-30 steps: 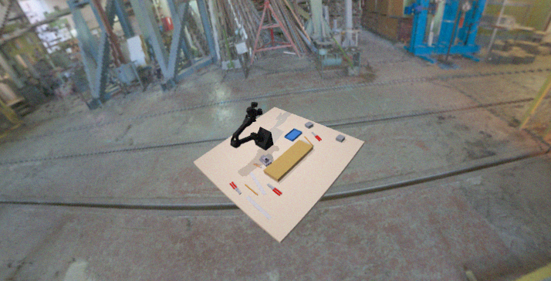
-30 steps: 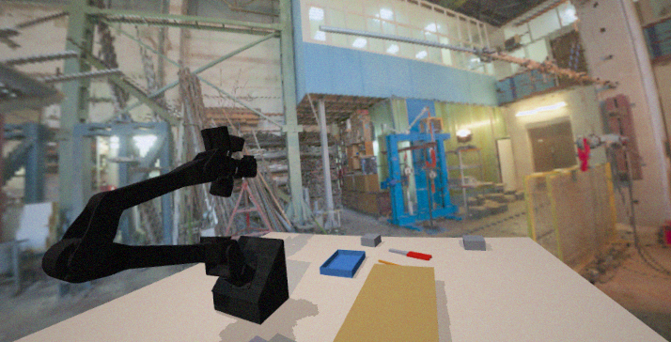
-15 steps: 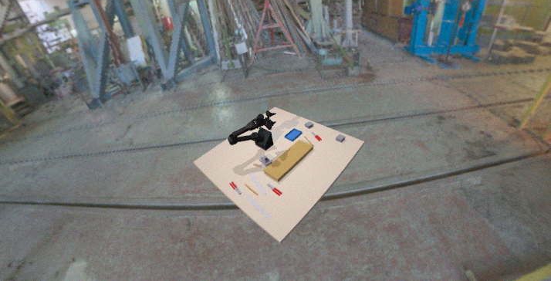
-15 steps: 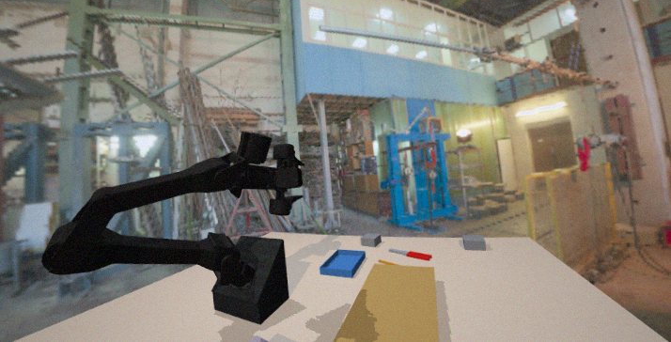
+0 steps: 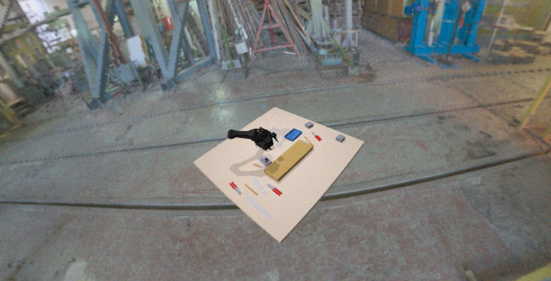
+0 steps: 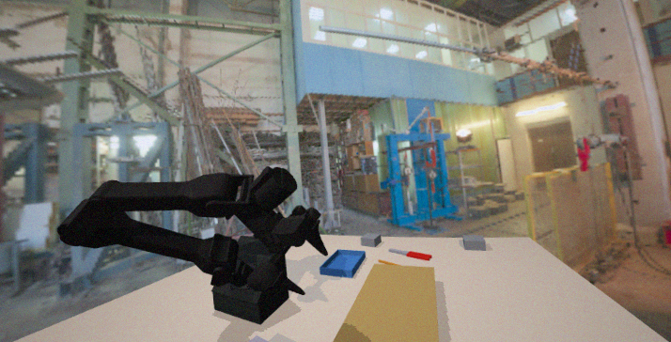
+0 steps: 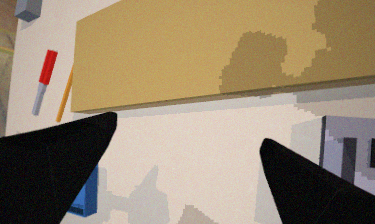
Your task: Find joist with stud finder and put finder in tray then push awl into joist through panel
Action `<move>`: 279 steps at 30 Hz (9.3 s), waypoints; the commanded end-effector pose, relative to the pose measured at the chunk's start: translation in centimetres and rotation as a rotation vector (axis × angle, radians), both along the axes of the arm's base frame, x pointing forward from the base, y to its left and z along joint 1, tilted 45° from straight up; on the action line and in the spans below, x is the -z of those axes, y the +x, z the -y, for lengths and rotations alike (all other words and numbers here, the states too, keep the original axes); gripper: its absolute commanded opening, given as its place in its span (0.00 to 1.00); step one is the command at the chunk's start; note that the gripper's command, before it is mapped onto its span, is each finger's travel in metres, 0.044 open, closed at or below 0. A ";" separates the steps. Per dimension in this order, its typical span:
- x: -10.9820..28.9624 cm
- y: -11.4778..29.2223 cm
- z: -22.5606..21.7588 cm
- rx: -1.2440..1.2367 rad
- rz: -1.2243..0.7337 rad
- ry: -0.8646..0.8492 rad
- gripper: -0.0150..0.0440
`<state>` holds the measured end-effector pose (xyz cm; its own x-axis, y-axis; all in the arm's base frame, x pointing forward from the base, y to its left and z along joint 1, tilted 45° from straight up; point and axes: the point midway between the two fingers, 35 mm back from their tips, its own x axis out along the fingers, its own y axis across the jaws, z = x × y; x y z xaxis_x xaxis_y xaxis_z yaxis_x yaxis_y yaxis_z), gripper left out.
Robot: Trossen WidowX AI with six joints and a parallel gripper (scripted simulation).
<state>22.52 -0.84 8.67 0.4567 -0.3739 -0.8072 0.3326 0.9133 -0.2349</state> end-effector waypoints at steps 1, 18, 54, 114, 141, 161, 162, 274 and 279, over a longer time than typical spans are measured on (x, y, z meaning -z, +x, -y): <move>-1.0 -2.1 6.0 0.056 -0.141 -0.256 1.00; -2.4 -4.9 10.7 0.100 -0.325 -0.449 1.00; -0.2 -5.4 14.0 0.101 -0.325 -0.446 1.00; -3.9 -4.4 9.7 0.101 -0.333 -0.422 0.25; -9.2 1.7 8.5 0.054 -0.357 -0.440 0.25; -11.3 10.7 12.0 -0.012 -0.387 -0.452 0.25; -11.4 11.1 12.3 -0.016 -0.388 -0.453 0.25; 4.0 13.2 8.4 -0.024 -0.390 -0.453 0.25; 5.1 13.4 7.3 -0.024 -0.390 -0.453 0.25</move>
<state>35.72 -8.87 4.54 0.1732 -0.7123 -0.6802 0.1260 0.7010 -0.7020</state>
